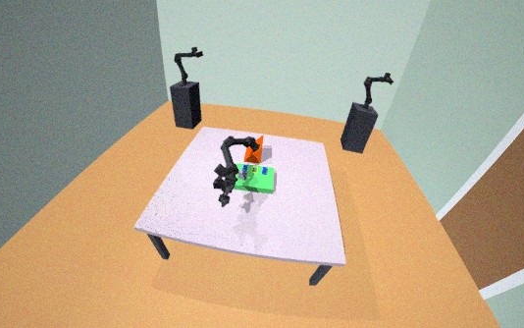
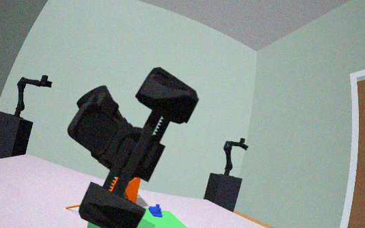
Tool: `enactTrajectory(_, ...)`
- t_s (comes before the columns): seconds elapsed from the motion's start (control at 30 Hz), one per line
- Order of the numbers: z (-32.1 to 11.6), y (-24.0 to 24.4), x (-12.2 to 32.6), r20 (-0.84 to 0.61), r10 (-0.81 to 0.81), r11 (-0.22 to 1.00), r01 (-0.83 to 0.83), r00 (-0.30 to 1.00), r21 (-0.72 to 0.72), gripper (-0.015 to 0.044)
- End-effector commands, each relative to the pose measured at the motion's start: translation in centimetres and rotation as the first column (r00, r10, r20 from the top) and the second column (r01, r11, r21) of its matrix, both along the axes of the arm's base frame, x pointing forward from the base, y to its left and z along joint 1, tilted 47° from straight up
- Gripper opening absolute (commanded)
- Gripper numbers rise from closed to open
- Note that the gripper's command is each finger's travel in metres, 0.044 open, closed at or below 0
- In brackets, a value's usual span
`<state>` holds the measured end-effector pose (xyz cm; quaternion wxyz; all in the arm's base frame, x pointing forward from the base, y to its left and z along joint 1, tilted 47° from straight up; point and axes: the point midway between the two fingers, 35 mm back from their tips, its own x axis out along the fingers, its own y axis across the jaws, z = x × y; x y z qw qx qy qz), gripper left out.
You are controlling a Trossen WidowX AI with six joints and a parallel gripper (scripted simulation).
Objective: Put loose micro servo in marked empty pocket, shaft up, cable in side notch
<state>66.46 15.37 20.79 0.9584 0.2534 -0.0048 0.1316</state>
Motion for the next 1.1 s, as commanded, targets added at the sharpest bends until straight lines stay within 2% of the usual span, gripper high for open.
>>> enactTrajectory(0.0,-1.3,0.3,-0.7,-0.081,-0.033,0.996,0.026,0.996,-0.084,0.0440)
enactTrajectory(0.53,-6.5,0.4,-4.8,-0.338,-0.147,0.919,0.002,0.929,-0.394,0.0440)
enactTrajectory(1.07,-10.7,-0.7,-11.5,-0.526,-0.274,0.723,-0.188,0.805,-0.665,0.0440)
